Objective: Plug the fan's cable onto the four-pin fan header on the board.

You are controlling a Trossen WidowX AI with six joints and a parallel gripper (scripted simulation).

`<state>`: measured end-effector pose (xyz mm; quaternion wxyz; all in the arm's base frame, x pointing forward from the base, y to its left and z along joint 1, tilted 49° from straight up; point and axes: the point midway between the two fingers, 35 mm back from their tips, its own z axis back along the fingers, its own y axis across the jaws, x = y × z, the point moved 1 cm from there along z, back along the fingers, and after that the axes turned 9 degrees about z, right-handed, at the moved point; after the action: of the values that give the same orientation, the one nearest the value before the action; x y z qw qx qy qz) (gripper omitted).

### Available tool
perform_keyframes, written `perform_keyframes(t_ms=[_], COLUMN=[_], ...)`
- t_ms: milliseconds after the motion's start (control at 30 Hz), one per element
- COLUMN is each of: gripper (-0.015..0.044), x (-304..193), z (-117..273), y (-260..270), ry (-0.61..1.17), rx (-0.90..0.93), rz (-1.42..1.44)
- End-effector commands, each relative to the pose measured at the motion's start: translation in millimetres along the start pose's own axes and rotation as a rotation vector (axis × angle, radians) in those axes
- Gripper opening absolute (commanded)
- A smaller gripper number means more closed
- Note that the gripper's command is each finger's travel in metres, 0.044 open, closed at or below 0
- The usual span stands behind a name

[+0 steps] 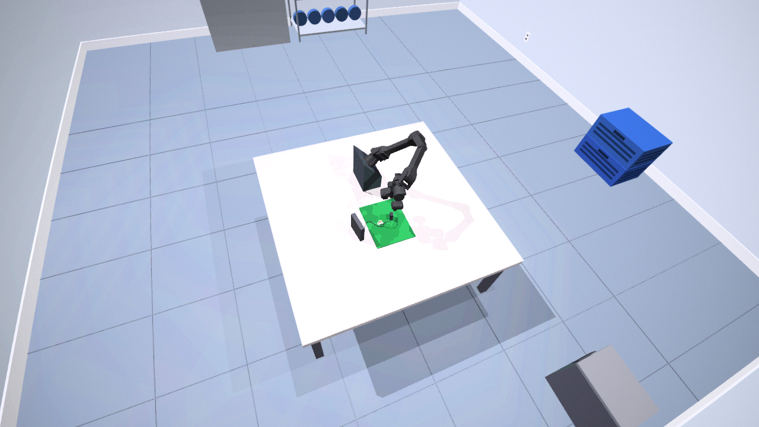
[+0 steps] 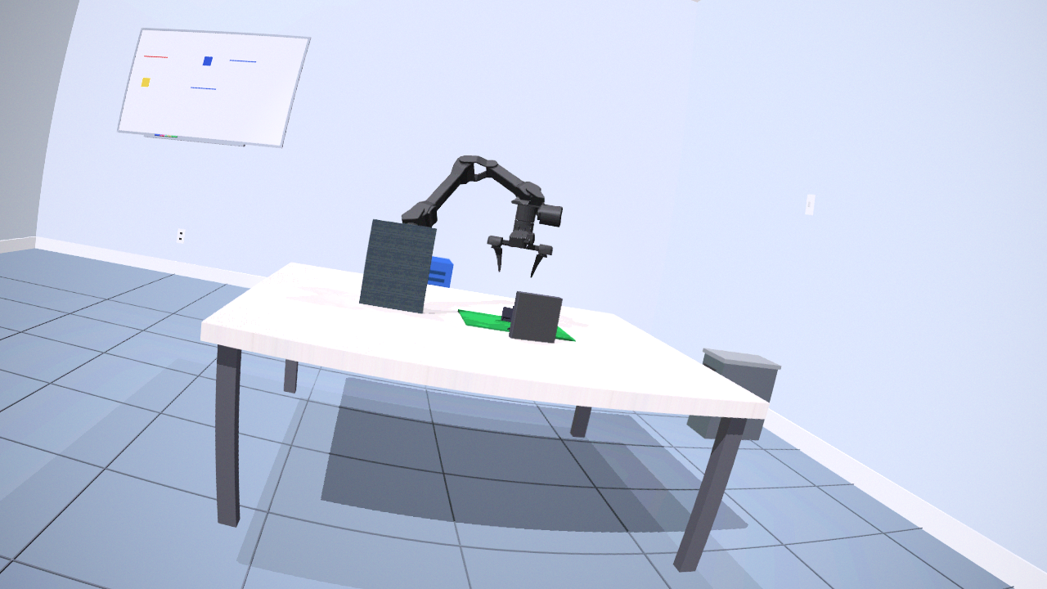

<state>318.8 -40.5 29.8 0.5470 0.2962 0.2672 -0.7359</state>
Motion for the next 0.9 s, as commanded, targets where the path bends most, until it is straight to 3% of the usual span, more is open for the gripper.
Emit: perform_keyframes(t_ms=[0, 867], gripper=[0.0440, 0.0440], x=[-0.7, -2.5], z=[-21.4, -55.1], y=[-2.7, -4.5], ry=[0.018, 0.013], rx=[0.004, 0.026], rz=[0.896, 2.592])
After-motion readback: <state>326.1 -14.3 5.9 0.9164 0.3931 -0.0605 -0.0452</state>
